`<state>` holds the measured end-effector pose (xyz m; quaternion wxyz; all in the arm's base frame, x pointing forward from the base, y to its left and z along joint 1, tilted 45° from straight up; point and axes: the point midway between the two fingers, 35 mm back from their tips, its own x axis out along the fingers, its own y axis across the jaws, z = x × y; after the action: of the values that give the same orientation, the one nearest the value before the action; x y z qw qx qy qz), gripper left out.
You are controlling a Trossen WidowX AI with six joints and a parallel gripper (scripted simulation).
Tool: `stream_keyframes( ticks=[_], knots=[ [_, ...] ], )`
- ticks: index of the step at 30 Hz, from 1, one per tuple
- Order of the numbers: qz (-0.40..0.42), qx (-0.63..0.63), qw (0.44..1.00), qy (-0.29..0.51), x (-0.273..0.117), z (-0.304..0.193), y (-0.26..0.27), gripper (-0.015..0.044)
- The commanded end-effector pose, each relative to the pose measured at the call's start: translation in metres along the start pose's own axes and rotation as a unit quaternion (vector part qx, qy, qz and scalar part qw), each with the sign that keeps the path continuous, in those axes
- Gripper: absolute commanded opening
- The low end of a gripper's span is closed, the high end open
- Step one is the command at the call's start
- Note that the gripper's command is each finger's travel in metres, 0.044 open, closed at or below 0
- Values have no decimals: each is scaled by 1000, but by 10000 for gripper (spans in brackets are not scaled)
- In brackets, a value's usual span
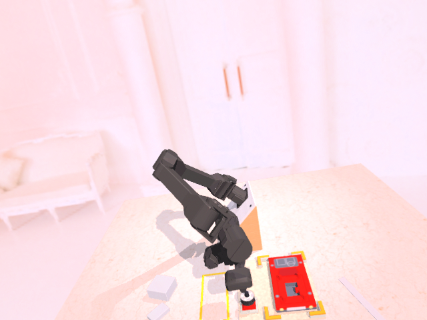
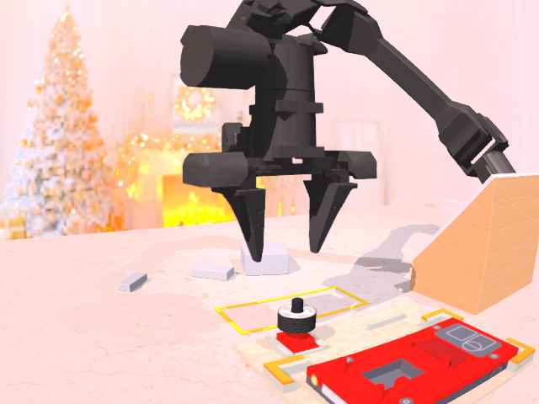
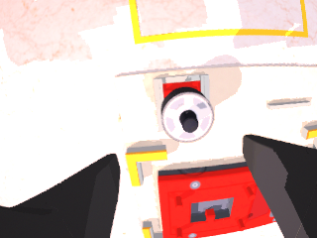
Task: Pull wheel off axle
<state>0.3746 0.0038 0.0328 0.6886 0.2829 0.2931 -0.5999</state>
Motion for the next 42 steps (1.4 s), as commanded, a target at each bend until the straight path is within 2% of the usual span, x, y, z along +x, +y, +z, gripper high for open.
stream_keyframes(
  ticks=[1, 11, 21, 26, 29, 38, 42],
  knots=[
    [-3, 5, 1000, -27, -3, -6, -6, 300],
    [-3, 5, 1000, -26, 1, -7, -11, 300],
    [-3, 5, 1000, -28, 67, -4, -11, 300],
    [-3, 5, 1000, -28, 72, -4, -12, 300],
    [-7, 5, 1000, -25, 68, -5, -13, 221],
    [-7, 5, 1000, -25, 68, -5, -13, 161],
    [-7, 5, 1000, -25, 68, -5, -13, 56]
  ],
)
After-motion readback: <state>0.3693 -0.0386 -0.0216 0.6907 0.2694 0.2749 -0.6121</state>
